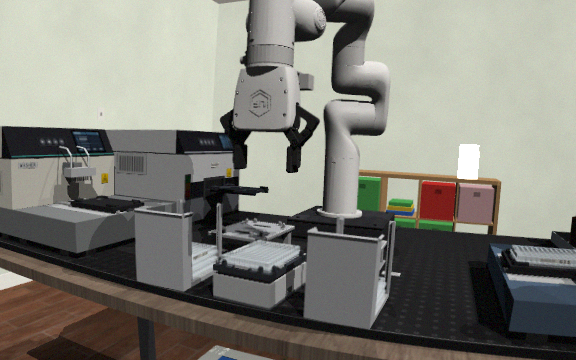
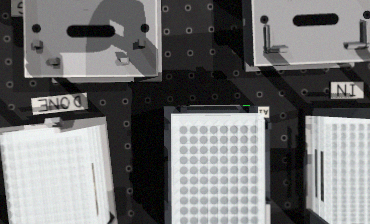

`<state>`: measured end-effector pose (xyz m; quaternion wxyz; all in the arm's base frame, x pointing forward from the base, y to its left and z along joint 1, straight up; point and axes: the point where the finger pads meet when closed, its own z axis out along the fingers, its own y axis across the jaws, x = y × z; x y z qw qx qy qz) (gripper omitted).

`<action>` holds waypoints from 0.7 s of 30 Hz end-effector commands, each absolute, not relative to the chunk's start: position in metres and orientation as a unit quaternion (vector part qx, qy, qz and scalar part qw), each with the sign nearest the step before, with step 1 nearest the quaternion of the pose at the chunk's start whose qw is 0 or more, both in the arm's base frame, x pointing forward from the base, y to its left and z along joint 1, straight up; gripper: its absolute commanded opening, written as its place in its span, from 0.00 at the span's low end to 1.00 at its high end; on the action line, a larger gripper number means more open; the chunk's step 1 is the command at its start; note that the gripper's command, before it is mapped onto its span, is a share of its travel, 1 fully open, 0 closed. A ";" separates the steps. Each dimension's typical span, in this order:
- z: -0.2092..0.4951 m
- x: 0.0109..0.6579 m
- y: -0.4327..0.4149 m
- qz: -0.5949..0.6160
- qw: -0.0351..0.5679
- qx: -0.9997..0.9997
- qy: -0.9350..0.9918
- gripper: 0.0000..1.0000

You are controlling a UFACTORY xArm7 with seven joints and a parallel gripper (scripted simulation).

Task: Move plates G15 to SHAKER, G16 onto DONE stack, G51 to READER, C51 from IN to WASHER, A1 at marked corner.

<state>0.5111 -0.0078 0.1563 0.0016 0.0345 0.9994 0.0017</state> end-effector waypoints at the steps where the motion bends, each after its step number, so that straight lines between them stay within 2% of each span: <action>1: 0.152 0.513 -0.008 0.002 0.004 0.035 0.999 1.00; 21: 0.128 0.513 -0.008 0.002 0.004 0.035 0.999 1.00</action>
